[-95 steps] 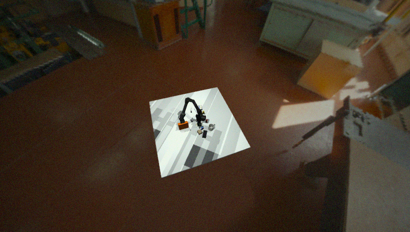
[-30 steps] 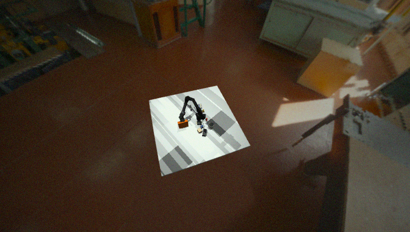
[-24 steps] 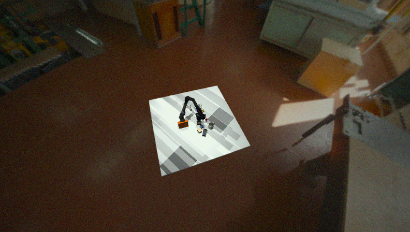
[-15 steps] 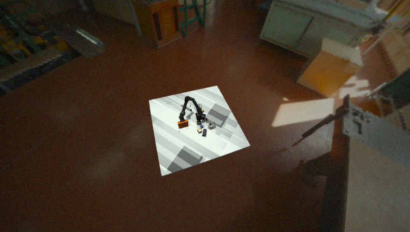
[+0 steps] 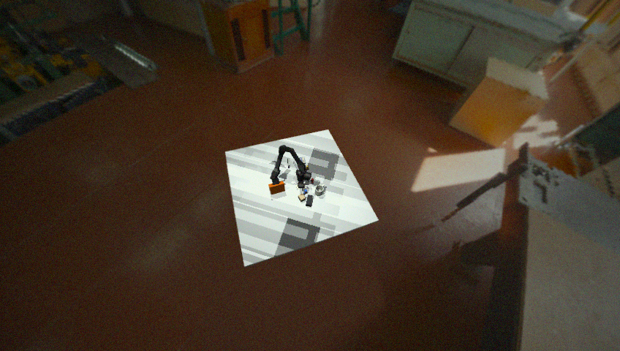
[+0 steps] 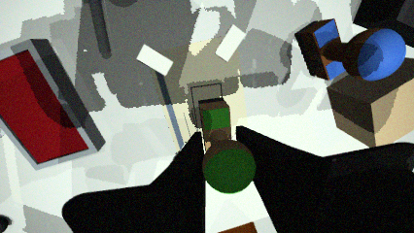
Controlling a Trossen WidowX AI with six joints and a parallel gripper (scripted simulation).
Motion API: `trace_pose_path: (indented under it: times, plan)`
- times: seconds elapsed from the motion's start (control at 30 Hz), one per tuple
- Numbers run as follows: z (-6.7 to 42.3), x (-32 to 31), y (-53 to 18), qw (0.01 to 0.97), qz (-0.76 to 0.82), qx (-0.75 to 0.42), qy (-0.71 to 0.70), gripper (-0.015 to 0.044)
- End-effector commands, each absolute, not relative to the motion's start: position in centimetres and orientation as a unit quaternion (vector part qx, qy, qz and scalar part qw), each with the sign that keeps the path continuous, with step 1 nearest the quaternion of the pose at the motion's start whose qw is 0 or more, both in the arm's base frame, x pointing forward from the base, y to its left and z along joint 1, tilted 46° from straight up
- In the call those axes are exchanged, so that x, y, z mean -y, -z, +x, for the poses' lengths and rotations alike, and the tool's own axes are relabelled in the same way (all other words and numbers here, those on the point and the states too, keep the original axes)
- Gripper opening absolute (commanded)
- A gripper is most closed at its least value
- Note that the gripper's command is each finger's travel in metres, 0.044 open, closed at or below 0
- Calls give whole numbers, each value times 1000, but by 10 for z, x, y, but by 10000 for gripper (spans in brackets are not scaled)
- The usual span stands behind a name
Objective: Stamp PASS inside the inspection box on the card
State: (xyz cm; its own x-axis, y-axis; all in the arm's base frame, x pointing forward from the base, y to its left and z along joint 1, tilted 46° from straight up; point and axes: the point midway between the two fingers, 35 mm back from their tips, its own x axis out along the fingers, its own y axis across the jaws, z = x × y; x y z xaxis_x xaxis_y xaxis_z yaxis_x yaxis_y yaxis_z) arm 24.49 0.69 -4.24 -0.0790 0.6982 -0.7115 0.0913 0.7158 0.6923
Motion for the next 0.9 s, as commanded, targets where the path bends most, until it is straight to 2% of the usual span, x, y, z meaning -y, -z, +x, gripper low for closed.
trace_pose_path:
  times: [0.0,0.87]
  plan:
    - [248,0,36,621,280,-689,-246,0]
    - [250,28,7,621,280,-689,-246,0]
